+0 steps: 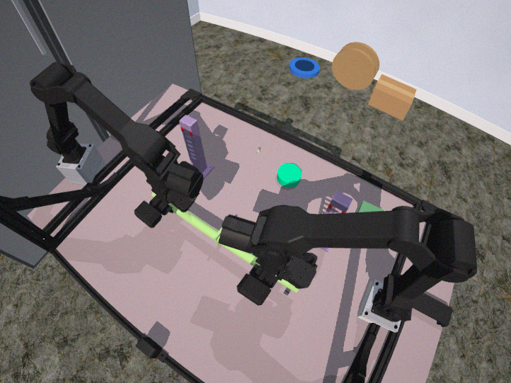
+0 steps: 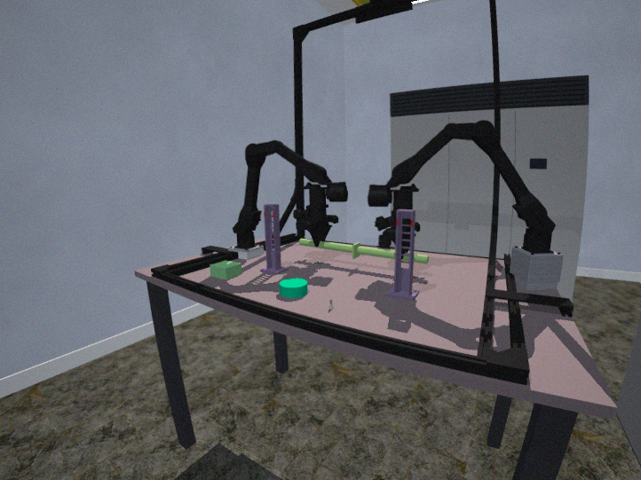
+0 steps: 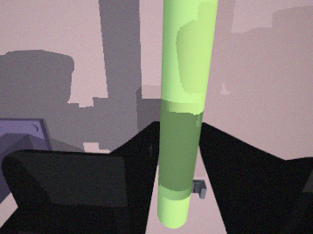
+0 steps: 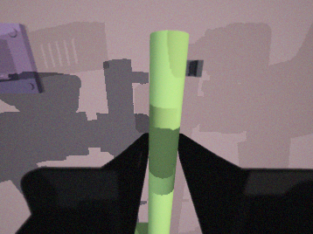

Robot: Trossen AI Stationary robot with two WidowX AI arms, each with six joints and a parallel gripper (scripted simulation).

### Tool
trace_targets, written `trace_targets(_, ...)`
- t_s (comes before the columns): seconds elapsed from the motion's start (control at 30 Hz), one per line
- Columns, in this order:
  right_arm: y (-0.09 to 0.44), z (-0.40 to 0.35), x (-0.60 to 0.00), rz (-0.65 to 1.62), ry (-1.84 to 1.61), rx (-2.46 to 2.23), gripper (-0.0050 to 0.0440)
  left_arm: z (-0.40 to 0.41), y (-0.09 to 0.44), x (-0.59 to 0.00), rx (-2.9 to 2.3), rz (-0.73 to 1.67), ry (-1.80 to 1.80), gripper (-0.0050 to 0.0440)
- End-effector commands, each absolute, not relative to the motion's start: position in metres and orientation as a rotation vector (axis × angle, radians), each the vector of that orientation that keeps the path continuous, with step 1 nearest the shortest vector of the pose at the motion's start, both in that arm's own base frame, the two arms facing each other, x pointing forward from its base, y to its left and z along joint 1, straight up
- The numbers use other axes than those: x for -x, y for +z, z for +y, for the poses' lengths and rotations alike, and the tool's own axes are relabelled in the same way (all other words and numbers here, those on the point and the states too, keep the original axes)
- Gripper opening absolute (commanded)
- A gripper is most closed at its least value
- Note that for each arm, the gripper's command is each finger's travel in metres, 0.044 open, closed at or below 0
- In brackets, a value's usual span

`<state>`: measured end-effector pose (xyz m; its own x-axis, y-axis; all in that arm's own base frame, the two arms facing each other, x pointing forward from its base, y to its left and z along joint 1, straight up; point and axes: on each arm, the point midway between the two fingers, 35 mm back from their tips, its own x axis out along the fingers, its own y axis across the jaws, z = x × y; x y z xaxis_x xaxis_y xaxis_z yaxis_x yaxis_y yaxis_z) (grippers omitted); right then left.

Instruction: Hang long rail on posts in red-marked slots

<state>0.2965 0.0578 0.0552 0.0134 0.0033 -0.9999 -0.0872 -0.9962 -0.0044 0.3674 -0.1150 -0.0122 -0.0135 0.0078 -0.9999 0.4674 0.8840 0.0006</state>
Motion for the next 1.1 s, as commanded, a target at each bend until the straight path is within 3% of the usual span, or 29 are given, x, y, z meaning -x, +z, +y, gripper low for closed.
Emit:
trace_targets(0.0,0.054,0.0568,-0.2906,0.101,2.174,2.173,0.0,-0.1227,-0.0078,-0.3698,-0.388,1.535,-0.389,0.0)
trace_targets(0.33,0.0537,0.0593,-0.291,0.099,2.186,2.183,0.0,-0.12,-0.0083,-0.3711,-0.386,1.535,-0.371,0.0)
trace_targets(1.07,0.0535,0.0636,-0.2911,0.365,2.314,2.29,0.0,-0.1289,-0.0084,-0.3665,-0.552,1.476,-0.165,0.0)
